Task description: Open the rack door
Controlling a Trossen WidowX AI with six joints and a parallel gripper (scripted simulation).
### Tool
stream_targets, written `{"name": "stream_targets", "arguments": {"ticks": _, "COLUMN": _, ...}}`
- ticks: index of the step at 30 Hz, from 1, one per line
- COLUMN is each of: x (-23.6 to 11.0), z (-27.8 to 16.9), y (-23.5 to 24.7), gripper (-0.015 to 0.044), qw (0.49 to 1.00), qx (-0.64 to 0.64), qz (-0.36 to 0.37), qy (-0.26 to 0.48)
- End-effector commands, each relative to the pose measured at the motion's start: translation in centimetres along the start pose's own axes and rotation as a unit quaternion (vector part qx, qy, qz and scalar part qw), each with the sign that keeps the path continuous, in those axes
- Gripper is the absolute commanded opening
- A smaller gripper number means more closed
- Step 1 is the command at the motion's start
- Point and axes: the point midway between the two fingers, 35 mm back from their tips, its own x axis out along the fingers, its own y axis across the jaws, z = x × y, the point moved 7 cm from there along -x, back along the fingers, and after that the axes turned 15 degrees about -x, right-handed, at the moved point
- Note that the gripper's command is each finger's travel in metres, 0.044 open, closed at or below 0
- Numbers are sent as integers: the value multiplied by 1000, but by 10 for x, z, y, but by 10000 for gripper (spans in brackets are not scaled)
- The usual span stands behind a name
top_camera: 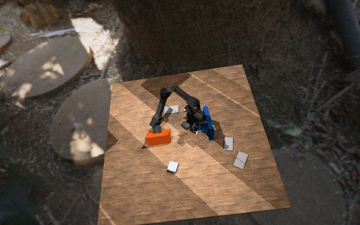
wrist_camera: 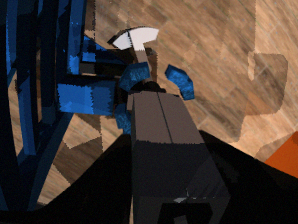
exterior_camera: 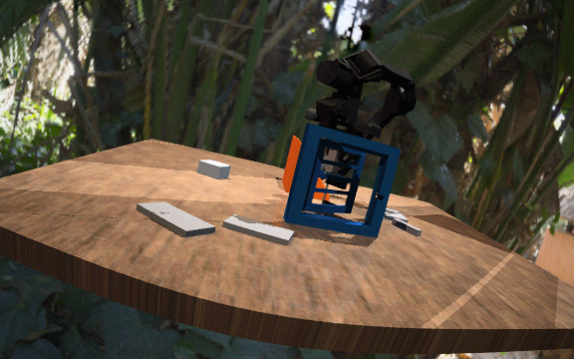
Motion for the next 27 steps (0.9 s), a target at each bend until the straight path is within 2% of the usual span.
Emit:
{"name": "stream_targets", "arguments": {"ticks": 1, "x": 1, "z": 1, "y": -7, "gripper": 21, "qw": 999, "qx": -43, "qz": -1, "qy": -2}}
{"name": "stream_targets", "arguments": {"ticks": 27, "x": 0, "z": 13, "y": -58, "gripper": 21, "qw": 968, "qx": -250, "qz": -2, "qy": -2}}
